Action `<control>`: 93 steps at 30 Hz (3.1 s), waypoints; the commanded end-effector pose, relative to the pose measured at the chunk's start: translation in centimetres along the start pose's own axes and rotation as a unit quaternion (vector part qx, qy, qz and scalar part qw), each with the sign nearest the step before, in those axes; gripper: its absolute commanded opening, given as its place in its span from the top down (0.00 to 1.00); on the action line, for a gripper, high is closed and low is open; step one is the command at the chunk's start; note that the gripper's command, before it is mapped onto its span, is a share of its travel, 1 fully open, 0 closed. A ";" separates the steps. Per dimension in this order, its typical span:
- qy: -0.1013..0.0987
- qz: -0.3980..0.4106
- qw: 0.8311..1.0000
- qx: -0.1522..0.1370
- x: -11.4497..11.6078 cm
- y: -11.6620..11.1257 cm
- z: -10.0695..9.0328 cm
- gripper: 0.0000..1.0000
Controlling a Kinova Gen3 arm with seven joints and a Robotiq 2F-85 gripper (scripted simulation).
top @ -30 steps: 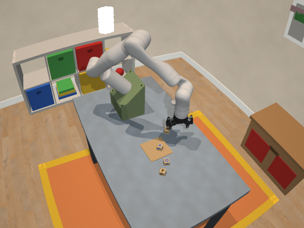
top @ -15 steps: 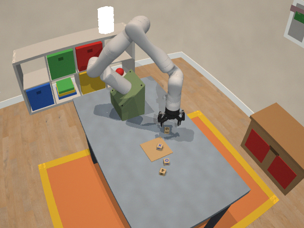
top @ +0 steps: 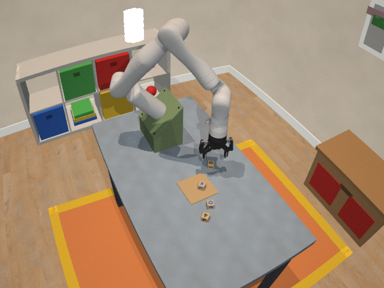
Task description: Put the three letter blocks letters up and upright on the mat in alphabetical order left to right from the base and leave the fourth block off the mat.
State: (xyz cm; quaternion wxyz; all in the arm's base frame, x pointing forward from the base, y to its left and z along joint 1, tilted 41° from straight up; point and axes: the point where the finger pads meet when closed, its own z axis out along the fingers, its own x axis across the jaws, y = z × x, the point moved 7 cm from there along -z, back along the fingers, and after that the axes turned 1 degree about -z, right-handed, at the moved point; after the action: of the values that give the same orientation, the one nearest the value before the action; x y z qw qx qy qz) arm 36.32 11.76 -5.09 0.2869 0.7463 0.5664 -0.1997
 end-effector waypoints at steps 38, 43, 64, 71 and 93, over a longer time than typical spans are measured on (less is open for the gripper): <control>0.001 0.000 1.000 0.000 0.0 0.1 -0.1 0.00; 0.003 -0.001 1.000 0.000 -1.2 3.2 -0.3 0.00; 0.001 0.000 1.000 -0.001 -6.9 12.5 -0.5 0.00; 0.001 0.000 1.000 -0.001 -6.9 12.5 -0.5 0.00; 0.001 0.000 1.000 -0.001 -6.9 12.5 -0.5 0.00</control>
State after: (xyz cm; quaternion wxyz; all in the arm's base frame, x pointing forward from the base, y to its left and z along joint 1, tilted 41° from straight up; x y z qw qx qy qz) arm 46.37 4.58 2.05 0.2872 0.7464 0.5663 -0.1993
